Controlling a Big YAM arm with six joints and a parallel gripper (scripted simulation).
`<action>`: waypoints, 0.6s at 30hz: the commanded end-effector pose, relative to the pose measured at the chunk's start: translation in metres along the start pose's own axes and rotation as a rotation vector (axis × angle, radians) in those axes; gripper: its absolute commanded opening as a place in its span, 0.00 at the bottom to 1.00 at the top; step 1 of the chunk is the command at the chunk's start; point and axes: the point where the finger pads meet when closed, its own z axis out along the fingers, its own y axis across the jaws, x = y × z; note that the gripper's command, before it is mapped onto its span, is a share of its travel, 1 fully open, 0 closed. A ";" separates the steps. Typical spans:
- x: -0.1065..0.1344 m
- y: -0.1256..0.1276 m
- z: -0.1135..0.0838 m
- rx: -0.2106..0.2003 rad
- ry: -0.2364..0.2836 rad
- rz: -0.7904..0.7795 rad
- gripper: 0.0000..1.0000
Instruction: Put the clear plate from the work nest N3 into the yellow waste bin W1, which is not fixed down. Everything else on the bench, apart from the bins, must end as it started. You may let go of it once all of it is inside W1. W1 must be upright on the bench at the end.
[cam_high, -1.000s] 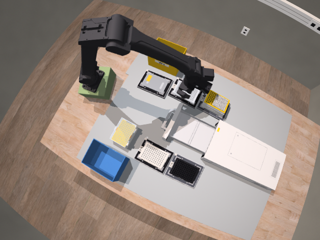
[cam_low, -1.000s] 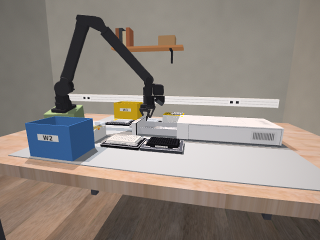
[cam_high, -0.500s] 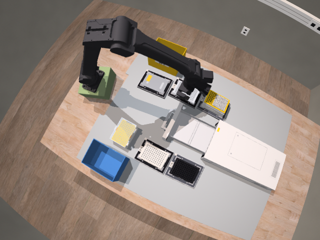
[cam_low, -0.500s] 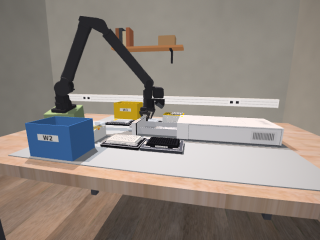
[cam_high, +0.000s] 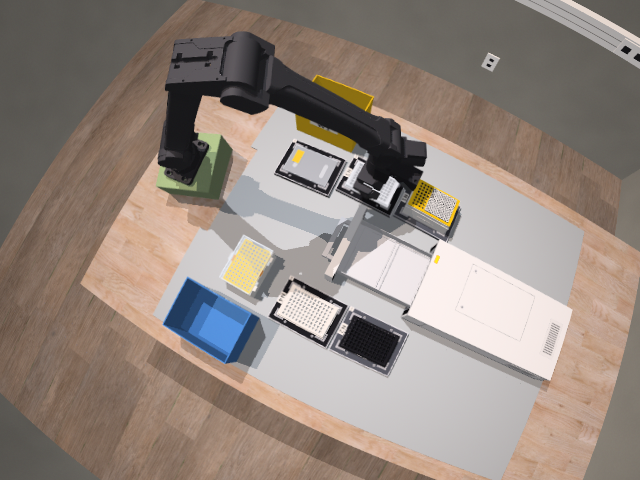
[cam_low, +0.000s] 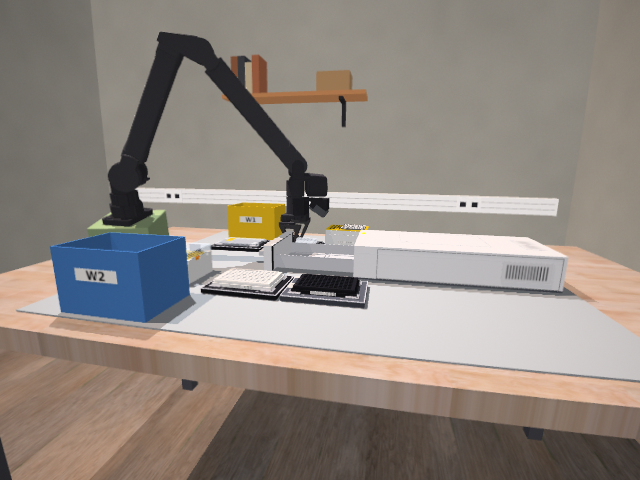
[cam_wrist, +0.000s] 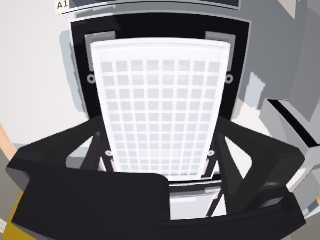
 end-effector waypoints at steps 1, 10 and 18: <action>-0.012 0.004 -0.008 -0.013 -0.026 0.002 0.93; -0.012 0.004 -0.008 -0.013 -0.026 0.002 0.88; -0.012 0.004 -0.008 -0.013 -0.026 0.002 0.00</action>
